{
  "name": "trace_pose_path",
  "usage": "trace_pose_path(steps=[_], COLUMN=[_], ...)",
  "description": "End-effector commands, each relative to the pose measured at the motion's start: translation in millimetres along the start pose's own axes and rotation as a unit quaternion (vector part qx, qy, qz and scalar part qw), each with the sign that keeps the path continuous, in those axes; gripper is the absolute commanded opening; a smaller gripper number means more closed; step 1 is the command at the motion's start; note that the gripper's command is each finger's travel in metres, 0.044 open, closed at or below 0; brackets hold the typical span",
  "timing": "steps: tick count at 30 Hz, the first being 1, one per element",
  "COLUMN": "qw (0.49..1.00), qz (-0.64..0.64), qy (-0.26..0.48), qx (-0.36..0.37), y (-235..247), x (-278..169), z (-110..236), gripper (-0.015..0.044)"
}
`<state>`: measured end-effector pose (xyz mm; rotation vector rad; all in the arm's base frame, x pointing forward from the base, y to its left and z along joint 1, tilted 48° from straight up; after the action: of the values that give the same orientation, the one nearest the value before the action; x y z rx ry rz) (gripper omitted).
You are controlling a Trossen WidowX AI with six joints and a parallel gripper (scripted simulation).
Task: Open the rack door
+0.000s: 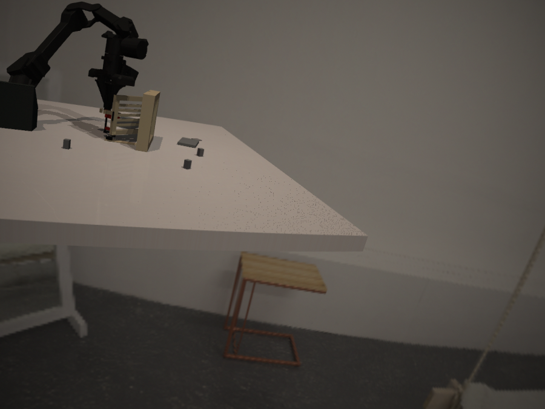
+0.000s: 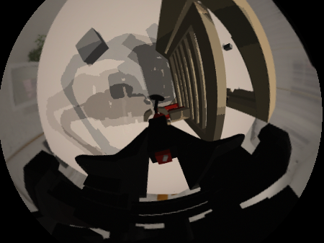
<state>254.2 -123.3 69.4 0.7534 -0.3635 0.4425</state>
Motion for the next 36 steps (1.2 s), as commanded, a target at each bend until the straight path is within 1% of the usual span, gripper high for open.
trace_pose_path(steps=[1,18,36], qw=[0.999,0.984,0.951], qz=[-0.044,-0.179,-0.309], qy=[-0.002,-0.002,-0.002], qx=[0.000,0.001,0.003], y=[9.9,40.7,65.6], x=[3.6,21.7,47.2], z=[0.2,0.2,0.4], gripper=[0.0016,0.0016,0.0016])
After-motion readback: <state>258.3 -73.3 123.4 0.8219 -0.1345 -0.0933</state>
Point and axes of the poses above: the point midway between the two fingers, 35 mm back from their tips, its own z axis back along the fingers, its own y axis across the jaws, x = y × z, the point moved 5 cm from there along z, back along the fingers, and after that the axes turned 5 degrees about z, right-handed, at the moved point
